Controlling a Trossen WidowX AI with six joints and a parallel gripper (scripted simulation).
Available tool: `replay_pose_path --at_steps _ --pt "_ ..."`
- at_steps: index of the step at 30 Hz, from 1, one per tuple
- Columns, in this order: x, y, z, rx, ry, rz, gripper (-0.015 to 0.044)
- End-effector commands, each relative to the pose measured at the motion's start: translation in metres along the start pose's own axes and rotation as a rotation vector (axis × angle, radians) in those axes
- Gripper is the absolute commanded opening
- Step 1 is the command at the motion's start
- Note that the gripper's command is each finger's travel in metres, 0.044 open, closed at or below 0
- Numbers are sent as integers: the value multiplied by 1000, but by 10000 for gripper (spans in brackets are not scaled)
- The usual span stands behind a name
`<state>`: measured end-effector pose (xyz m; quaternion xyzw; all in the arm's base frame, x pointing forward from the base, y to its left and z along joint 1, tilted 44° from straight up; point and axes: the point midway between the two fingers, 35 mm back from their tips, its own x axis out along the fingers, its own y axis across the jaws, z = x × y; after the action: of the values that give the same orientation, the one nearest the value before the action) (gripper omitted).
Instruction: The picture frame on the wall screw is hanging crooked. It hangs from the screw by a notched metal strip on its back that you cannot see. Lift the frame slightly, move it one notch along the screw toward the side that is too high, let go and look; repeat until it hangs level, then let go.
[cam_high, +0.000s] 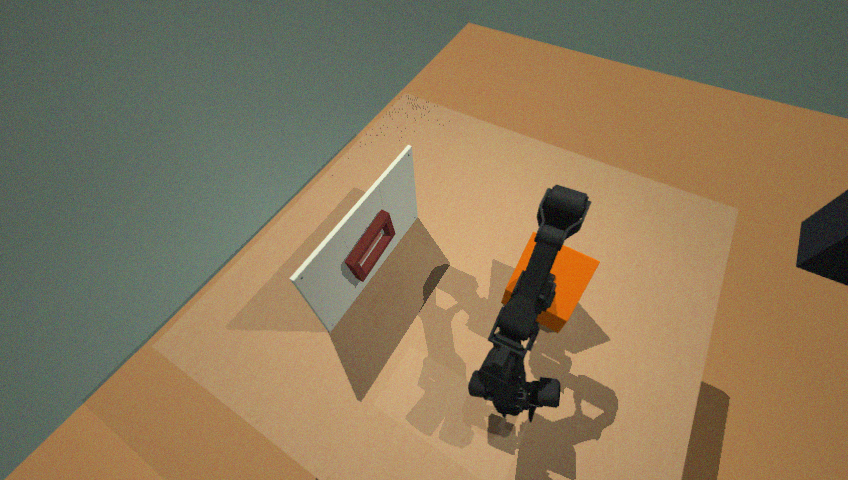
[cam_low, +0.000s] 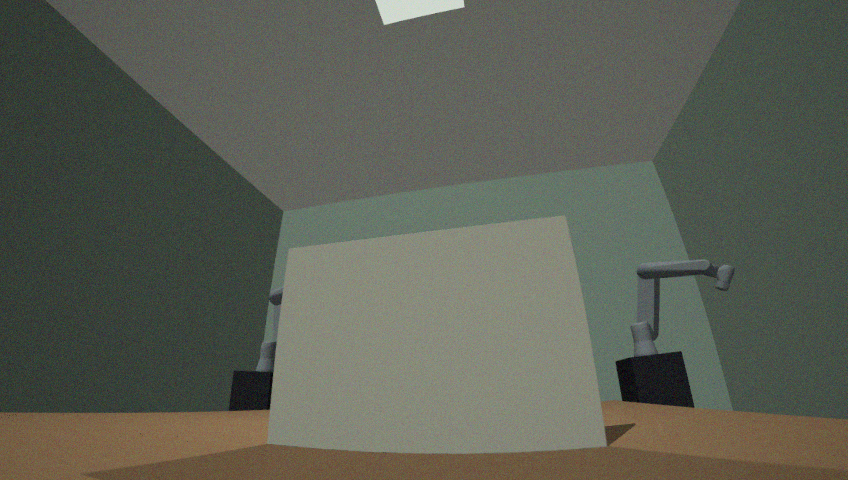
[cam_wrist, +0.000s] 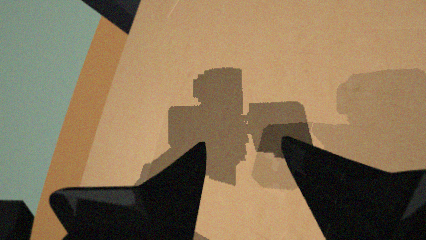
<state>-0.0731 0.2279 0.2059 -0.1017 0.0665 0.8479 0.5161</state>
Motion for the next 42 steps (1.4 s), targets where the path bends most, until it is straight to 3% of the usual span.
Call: replay_pose_path --at_steps 1,9,17,23,29,42 --pt "-33 -77 -9 504 -138 -414 260" --pt "-94 -140 -23 993 -494 -787 260" --pt "-175 -173 -42 1357 -1070 -1031 260" --pt "-239 -174 -58 1487 -1630 -1073 260" --pt "-297 -156 -73 1437 -2230 -949 260" --pt "-300 -154 -74 1430 -2260 -938 260"
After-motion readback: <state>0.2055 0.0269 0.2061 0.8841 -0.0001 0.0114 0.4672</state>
